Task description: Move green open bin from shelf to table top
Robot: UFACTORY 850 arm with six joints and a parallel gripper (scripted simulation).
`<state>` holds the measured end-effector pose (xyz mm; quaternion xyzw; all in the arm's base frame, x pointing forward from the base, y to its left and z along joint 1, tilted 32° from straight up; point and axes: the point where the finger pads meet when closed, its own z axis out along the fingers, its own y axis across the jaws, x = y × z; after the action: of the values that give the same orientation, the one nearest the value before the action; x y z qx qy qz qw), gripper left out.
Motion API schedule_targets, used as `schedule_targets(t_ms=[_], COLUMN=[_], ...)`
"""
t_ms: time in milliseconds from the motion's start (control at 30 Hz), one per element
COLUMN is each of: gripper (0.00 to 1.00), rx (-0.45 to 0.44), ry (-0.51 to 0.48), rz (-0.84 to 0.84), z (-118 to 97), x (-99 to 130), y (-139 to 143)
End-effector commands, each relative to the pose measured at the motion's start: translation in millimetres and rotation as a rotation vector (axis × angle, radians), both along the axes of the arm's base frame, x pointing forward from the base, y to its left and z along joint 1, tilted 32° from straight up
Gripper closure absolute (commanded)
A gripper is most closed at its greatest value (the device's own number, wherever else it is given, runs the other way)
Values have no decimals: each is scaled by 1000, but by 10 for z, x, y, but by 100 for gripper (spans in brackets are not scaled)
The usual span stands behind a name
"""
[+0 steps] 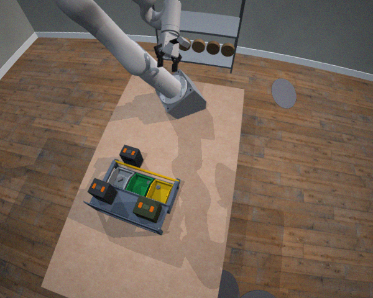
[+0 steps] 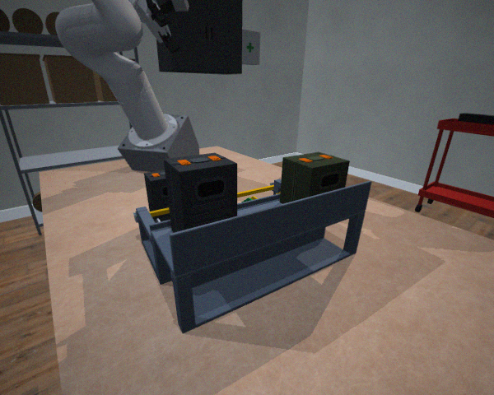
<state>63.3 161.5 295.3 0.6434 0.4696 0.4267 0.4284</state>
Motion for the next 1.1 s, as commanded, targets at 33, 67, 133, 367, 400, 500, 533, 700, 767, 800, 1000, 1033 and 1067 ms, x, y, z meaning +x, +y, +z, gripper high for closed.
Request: schedule_targets(t_ms=[33, 67, 133, 367, 400, 500, 533, 700, 767, 800, 1000, 1033, 1067], gripper=[0, 0, 0, 0, 0, 0, 0, 0, 0, 0, 0, 0, 0], rx=[1, 1, 1, 1, 1, -41, -83, -209, -209, -209, -209, -209, -248], ry=[1, 1, 1, 1, 1, 26, 51, 127, 127, 127, 127, 127, 151], rz=[161, 202, 202, 202, 202, 183, 166, 113, 113, 113, 113, 113, 98], z=[1, 1, 1, 1, 1, -30, -62, -156, -156, -156, -156, -156, -185], x=[-274, -342, -342, -342, -342, -314, -289, -214, -214, -214, -214, -214, -190], y=[80, 99, 99, 99, 99, 190, 281, 556, 556, 556, 556, 556, 641])
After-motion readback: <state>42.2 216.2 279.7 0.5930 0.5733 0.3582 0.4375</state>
